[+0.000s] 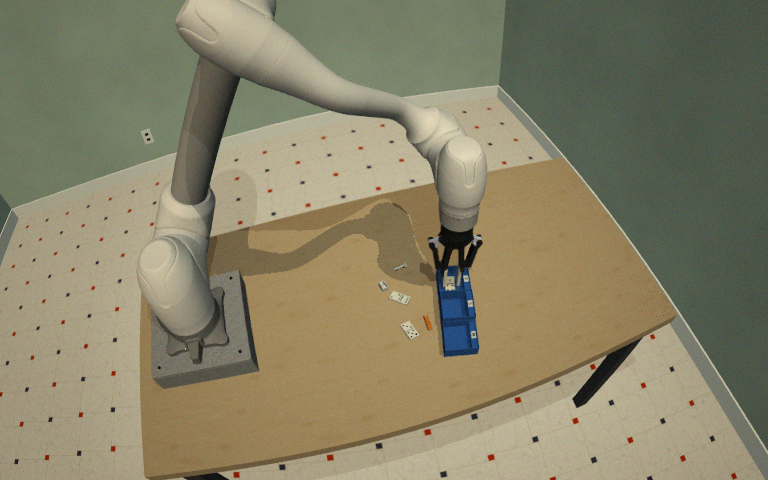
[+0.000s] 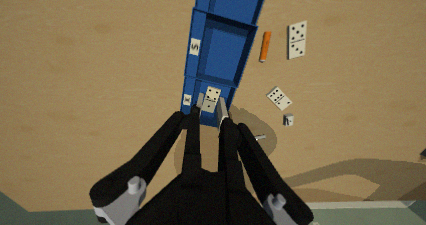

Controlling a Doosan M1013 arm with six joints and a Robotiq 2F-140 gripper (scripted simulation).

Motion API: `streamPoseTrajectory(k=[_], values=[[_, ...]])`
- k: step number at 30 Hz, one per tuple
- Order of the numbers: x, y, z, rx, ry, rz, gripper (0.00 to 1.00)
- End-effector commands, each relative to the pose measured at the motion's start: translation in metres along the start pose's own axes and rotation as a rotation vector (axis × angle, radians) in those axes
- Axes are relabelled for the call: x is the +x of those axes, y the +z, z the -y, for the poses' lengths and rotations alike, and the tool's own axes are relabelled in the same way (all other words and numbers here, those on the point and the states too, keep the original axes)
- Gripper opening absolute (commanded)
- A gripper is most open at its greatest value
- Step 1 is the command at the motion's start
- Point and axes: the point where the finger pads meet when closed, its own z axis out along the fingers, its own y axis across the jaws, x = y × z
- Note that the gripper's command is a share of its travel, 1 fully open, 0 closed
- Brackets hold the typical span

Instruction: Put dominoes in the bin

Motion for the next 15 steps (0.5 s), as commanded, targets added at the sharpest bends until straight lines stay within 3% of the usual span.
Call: streamPoseTrajectory(k=[1, 15], values=[[0.0, -0.006, -0.003, -0.003, -0.001, -0.002, 0.19], [0.0, -0.022, -0.003, -0.003, -0.001, -0.002, 0.19]])
